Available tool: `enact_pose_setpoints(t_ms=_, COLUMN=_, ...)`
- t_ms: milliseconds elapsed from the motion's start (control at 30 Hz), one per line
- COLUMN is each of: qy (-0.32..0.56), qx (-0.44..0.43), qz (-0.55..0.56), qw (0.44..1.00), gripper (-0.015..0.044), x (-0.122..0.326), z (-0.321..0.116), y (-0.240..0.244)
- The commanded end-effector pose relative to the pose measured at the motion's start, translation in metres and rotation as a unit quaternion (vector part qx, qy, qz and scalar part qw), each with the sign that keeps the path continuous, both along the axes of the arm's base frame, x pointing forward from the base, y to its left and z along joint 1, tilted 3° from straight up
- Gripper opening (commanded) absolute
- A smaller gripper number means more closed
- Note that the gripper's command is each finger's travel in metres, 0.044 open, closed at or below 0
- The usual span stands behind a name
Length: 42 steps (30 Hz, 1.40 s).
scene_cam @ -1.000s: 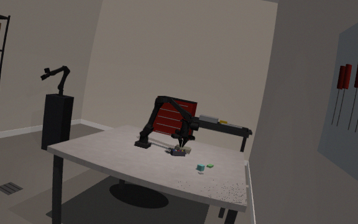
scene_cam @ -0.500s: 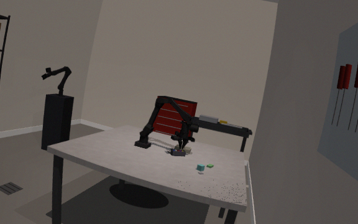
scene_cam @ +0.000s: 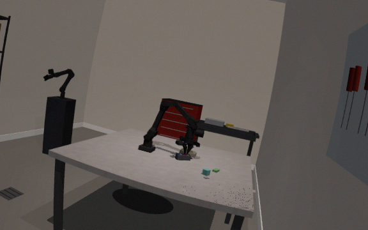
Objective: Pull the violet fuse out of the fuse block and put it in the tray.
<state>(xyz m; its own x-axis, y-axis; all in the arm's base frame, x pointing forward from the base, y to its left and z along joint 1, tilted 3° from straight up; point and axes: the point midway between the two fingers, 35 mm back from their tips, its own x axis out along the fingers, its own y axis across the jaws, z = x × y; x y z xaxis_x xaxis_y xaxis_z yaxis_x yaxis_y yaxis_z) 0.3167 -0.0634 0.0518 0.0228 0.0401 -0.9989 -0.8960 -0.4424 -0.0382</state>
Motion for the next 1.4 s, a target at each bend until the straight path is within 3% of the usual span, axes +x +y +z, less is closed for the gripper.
enact_pose_setpoints(t_ms=0, qy=-0.002, qx=0.003, qz=-0.002, qw=1.0, gripper=0.0069, x=0.001, z=0.0, y=0.001)
enact_pose_setpoints(t_ms=733, qy=-0.002, qx=0.003, qz=-0.002, qw=1.0, gripper=0.0069, x=0.001, z=-0.01, y=0.001)
enact_pose_setpoints(t_ms=1067, qy=0.0, qx=0.0, qz=0.0, qw=1.0, gripper=0.0003, x=0.0, z=-0.01, y=0.0)
enact_pose_setpoints(t_ms=1367, qy=0.0, qx=0.0, qz=0.0, qw=1.0, gripper=0.0, x=0.0, z=-0.008, y=0.0)
